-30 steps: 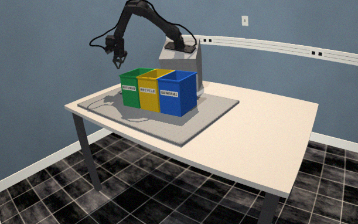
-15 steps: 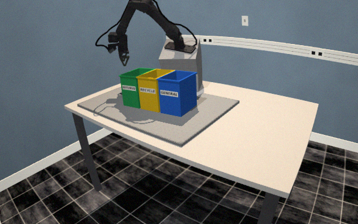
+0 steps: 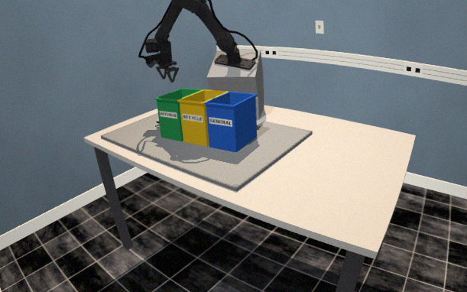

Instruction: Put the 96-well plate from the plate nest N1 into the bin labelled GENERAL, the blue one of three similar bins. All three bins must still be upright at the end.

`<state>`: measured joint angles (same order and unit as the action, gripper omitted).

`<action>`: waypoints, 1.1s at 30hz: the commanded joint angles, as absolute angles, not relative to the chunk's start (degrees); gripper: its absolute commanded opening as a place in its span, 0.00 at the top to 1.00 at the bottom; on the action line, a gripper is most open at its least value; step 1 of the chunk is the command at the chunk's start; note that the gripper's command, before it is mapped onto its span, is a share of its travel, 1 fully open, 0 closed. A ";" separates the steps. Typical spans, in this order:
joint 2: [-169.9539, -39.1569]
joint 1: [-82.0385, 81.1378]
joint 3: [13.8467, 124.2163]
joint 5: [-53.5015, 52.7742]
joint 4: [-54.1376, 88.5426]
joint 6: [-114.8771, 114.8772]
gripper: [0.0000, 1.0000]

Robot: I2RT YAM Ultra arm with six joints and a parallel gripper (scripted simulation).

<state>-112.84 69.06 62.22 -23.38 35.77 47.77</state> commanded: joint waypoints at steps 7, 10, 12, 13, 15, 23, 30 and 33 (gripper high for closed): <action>-106.20 69.46 59.60 -27.09 39.69 64.16 0.00; -104.85 69.41 58.27 -28.22 41.59 69.83 0.00; -104.61 69.57 58.44 -28.29 41.58 70.26 0.00; -104.47 69.59 58.50 -28.30 41.49 70.40 0.00; -104.52 69.64 58.90 -28.33 41.47 70.56 0.00; -105.83 69.75 60.64 -28.39 42.36 70.75 0.00; -105.85 69.76 60.67 -28.40 42.40 70.60 0.00; -105.85 69.76 60.67 -28.40 42.41 70.60 0.00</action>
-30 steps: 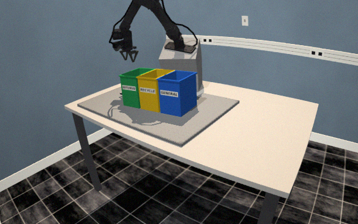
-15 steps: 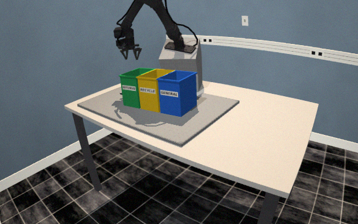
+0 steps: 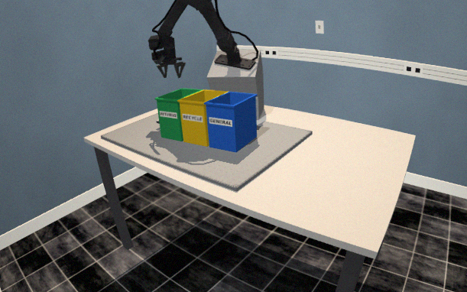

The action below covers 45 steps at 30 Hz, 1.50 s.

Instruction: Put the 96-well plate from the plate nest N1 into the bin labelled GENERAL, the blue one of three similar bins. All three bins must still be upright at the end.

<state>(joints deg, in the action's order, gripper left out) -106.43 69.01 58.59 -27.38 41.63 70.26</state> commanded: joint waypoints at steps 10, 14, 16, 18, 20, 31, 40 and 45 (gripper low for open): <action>-105.85 69.76 60.67 -28.40 42.37 70.61 0.00; -105.85 69.76 60.67 -28.40 42.36 70.61 0.00; -105.85 69.76 60.67 -28.40 42.36 70.61 0.00; -105.85 69.76 60.67 -28.40 42.36 70.61 0.00; -105.85 69.76 60.67 -28.40 42.36 70.61 0.00; -106.10 69.52 60.32 -28.42 41.39 70.50 0.00; -109.11 67.90 59.23 -28.38 39.27 68.80 0.00; -108.01 67.40 57.14 -28.39 36.52 68.04 0.00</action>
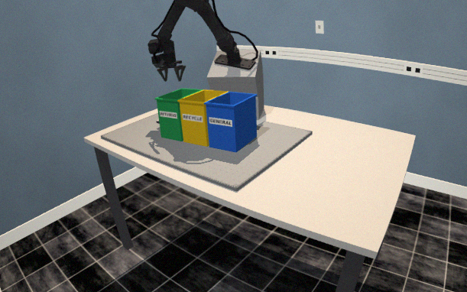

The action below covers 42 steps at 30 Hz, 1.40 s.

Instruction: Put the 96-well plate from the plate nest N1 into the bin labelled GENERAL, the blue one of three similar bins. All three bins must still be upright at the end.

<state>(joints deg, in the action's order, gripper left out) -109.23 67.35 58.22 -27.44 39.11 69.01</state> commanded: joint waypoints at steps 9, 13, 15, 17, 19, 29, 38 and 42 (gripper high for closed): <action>-111.14 66.25 55.28 -28.29 32.29 66.51 0.00; -111.53 65.63 55.05 -28.28 31.16 66.27 0.00; -111.68 65.42 54.74 -28.26 29.70 65.78 0.00; -111.84 65.22 54.43 -28.19 28.26 65.25 0.00; -112.27 64.93 54.53 -28.10 27.32 65.17 0.00; -115.66 63.64 55.33 -27.75 26.15 63.35 0.00; -117.10 62.31 53.72 -27.43 22.87 62.46 0.00; -118.27 62.10 52.87 -27.27 20.43 61.75 0.00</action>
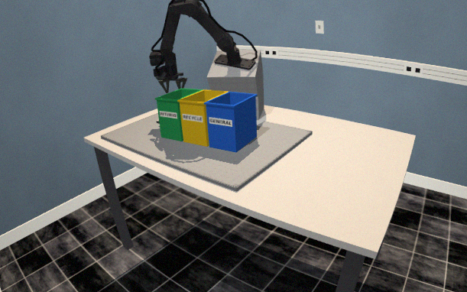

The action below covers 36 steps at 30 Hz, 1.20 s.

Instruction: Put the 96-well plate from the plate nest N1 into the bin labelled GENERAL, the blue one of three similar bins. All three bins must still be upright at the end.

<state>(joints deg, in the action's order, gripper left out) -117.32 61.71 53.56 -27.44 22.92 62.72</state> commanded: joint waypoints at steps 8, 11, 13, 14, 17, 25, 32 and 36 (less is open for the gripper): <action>-119.57 61.18 52.77 -27.59 16.50 61.20 0.00; -120.58 60.54 53.65 -27.41 15.94 60.49 0.00; -121.28 60.17 54.29 -27.28 15.63 59.99 0.00; -121.60 60.14 54.49 -27.21 15.36 59.68 0.00; -122.54 59.96 54.76 -27.09 14.54 59.35 0.00; -124.15 59.37 54.57 -27.05 12.10 57.90 0.00; -126.90 57.88 55.25 -27.00 11.42 57.49 0.00; -128.07 57.46 54.56 -26.81 9.89 56.21 0.00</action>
<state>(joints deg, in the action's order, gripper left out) -127.46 57.08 53.93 -26.94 11.86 57.58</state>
